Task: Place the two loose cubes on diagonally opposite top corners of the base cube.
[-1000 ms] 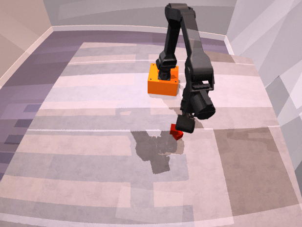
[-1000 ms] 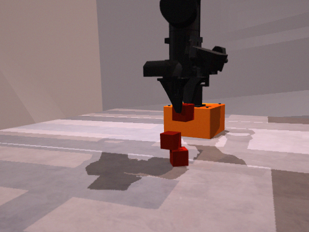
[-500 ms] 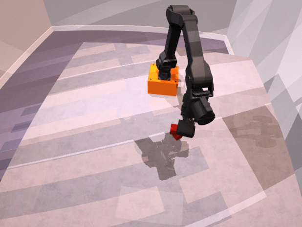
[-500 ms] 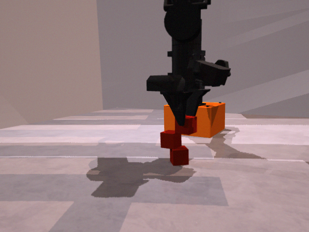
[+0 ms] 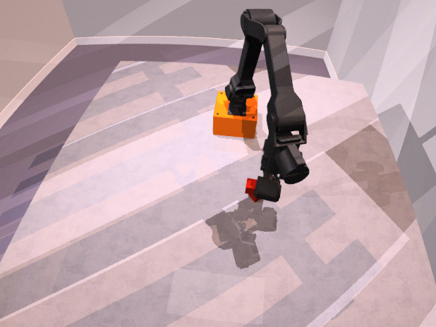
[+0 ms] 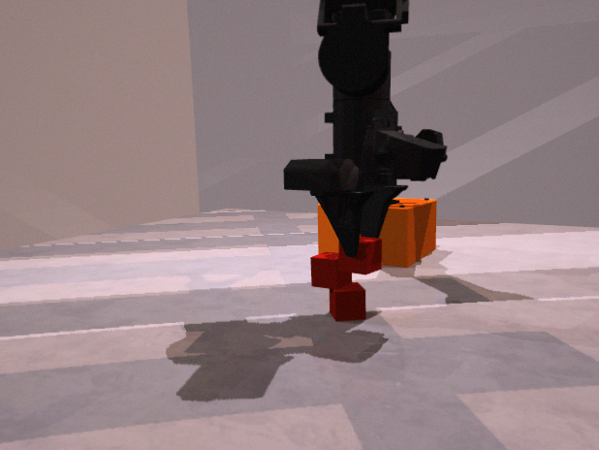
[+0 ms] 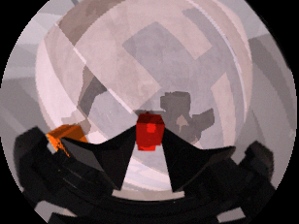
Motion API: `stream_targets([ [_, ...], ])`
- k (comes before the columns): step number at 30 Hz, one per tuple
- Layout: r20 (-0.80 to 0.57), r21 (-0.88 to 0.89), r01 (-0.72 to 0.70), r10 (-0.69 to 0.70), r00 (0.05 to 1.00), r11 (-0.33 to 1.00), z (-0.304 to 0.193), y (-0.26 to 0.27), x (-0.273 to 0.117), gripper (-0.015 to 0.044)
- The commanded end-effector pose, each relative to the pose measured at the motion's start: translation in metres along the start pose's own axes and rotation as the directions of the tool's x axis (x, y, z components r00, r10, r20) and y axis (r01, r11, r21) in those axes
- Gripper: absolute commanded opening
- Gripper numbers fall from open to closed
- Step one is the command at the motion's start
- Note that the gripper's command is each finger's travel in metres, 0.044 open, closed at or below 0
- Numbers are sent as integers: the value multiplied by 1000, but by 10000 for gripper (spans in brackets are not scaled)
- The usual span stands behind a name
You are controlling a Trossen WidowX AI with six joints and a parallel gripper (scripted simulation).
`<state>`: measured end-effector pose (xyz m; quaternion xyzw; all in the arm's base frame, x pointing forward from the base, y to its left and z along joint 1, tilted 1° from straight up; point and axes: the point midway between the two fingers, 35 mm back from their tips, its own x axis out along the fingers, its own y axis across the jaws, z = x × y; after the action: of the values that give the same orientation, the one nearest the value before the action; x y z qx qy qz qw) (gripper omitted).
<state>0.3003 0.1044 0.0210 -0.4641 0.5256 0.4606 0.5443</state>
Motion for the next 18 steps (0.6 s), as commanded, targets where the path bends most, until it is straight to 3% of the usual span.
stream_targets([
  [1, -1, 4, -12, 12, 1000, 1000, -1, 3, 13, 105],
  [18, -1, 4, -12, 12, 1000, 1000, -1, 3, 21, 105],
])
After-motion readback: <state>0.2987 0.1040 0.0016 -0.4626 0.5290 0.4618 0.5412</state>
